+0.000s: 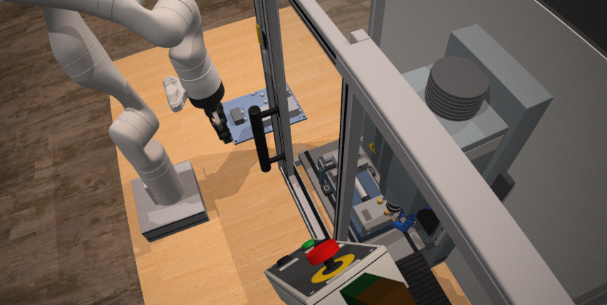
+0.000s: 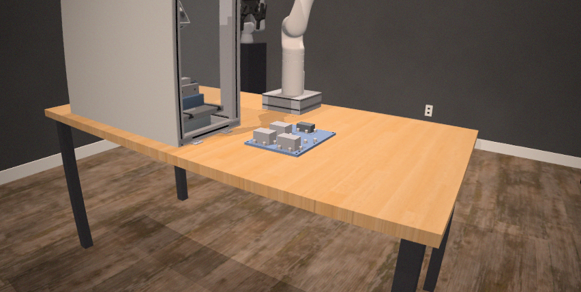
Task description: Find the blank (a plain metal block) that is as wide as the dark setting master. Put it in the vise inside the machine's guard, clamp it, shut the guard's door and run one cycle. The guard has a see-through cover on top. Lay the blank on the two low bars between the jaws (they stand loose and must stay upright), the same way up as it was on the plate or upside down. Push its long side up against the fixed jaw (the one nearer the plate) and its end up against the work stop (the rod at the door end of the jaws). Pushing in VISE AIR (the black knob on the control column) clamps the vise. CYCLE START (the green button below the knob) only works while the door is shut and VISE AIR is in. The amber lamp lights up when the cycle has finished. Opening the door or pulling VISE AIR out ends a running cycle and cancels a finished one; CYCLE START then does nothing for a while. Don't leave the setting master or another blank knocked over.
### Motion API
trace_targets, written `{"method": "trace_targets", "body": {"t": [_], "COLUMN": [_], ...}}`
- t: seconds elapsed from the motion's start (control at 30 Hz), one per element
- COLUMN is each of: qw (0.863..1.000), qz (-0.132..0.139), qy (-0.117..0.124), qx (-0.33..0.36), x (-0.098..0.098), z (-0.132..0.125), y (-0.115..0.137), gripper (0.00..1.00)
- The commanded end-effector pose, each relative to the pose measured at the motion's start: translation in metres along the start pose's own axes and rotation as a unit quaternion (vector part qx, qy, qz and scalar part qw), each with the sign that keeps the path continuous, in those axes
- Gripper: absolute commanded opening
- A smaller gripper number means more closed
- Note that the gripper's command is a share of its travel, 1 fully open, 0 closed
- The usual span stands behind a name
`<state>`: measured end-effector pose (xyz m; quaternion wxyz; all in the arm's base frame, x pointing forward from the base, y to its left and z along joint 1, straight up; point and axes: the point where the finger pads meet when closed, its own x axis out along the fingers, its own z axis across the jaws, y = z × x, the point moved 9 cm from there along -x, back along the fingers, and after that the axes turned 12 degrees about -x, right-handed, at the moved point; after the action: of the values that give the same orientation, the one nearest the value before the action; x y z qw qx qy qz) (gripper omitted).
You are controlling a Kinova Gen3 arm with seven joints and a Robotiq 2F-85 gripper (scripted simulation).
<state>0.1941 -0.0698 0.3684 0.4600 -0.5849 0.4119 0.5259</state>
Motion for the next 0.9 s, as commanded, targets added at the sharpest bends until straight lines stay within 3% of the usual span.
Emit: {"method": "trace_targets", "body": {"t": [0.0, 0.17, 0.33, 0.73, 0.87], "qw": [1.000, 1.000, 0.999, 0.999, 0.999], "qz": [-0.001, -0.001, 0.050, 0.050, 0.049], "qy": [-0.003, -0.003, -0.013, -0.013, -0.013], "qx": [-0.003, -0.003, -0.004, -0.004, -0.005], "x": [-0.001, -0.001, -0.060, -0.060, -0.108], "z": [0.003, 0.003, -0.002, -0.002, -0.001], "y": [0.001, 0.001, -0.015, -0.015, -0.019], "gripper": [0.80, 0.80, 0.80, 0.80, 0.80]}}
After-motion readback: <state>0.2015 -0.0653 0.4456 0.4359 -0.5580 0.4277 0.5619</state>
